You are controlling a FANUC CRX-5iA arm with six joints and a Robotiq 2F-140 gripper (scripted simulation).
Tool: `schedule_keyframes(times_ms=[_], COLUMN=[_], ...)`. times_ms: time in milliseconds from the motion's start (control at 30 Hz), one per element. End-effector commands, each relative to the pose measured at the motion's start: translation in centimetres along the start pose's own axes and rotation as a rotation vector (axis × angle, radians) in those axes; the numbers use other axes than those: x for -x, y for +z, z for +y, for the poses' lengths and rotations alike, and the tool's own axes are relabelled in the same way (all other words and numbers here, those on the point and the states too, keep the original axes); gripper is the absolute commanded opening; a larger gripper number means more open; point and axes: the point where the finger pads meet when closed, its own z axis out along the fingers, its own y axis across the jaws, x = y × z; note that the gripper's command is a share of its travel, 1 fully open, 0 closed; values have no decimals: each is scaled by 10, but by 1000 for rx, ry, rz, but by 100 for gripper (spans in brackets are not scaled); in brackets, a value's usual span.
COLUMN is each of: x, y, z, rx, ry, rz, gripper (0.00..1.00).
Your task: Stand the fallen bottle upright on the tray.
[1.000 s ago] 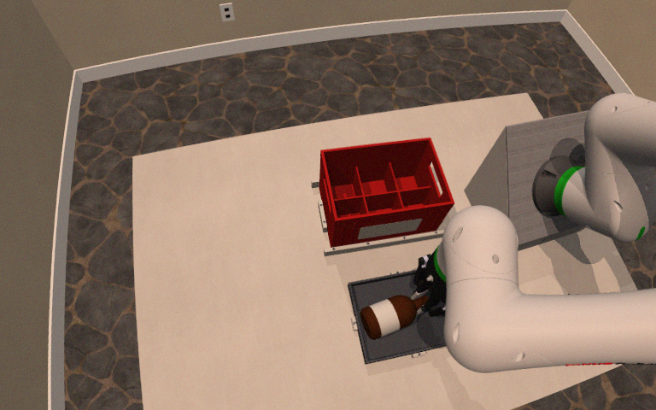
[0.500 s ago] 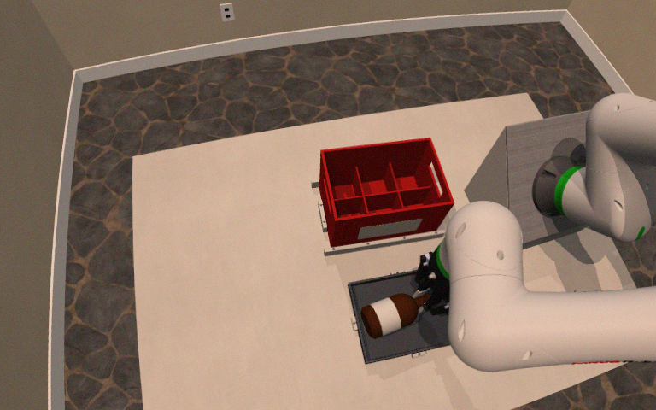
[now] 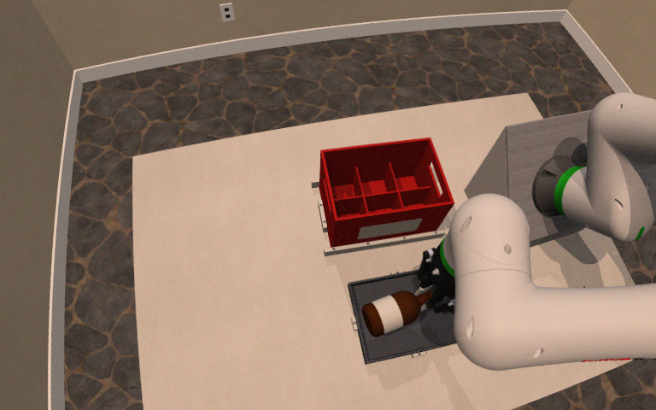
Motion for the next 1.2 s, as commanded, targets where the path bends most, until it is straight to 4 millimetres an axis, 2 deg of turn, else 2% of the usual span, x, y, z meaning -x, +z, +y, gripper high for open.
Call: schedule_keyframes(times_ms=[0, 1167], x=[0, 0], y=[-2, -58], z=[0, 0], rx=[0, 0], ry=[0, 0], rz=[1, 1], gripper=[0, 0])
